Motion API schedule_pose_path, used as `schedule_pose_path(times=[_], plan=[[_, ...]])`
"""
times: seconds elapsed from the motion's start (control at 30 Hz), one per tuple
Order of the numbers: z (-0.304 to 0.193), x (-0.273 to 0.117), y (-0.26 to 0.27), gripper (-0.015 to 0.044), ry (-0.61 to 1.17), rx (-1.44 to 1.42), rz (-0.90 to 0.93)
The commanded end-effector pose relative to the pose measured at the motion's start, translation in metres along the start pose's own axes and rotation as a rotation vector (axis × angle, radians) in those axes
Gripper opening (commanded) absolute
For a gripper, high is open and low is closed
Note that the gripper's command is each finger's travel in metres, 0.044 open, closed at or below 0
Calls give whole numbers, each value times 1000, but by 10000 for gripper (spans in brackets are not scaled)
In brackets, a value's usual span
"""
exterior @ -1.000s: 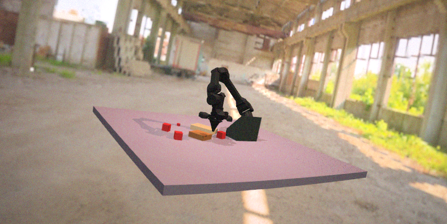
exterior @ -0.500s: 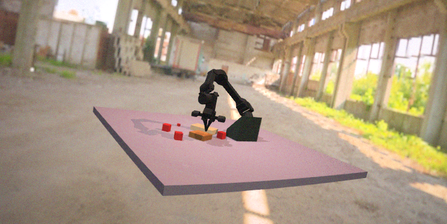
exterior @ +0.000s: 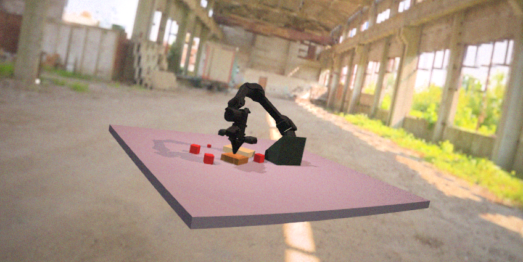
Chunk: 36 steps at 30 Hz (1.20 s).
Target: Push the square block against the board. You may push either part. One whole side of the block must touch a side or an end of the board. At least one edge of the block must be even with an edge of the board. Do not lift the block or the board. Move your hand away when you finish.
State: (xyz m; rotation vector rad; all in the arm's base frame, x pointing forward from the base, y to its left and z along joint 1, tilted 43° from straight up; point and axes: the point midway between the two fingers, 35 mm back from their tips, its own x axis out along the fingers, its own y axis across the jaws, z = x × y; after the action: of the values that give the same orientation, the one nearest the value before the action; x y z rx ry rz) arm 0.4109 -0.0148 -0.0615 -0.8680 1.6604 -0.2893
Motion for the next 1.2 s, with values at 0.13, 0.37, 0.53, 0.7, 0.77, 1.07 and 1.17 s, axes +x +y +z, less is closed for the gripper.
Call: schedule_pose_path(times=[0.13, 0.37, 0.53, 0.7, 0.77, 1.07, 1.17], plan=[[-3, 50, -1, 0, 13, 4, -6], [-7, 50, -2, 0, 13, 4, -6], [-13, 50, -2, 0, 13, 4, -6], [-19, 50, -2, 0, 14, 4, -6], [-22, 50, -2, 0, 14, 3, -6], [-34, 50, -3, 0, 14, 3, -6], [-38, 50, -3, 0, 15, 3, -6]])
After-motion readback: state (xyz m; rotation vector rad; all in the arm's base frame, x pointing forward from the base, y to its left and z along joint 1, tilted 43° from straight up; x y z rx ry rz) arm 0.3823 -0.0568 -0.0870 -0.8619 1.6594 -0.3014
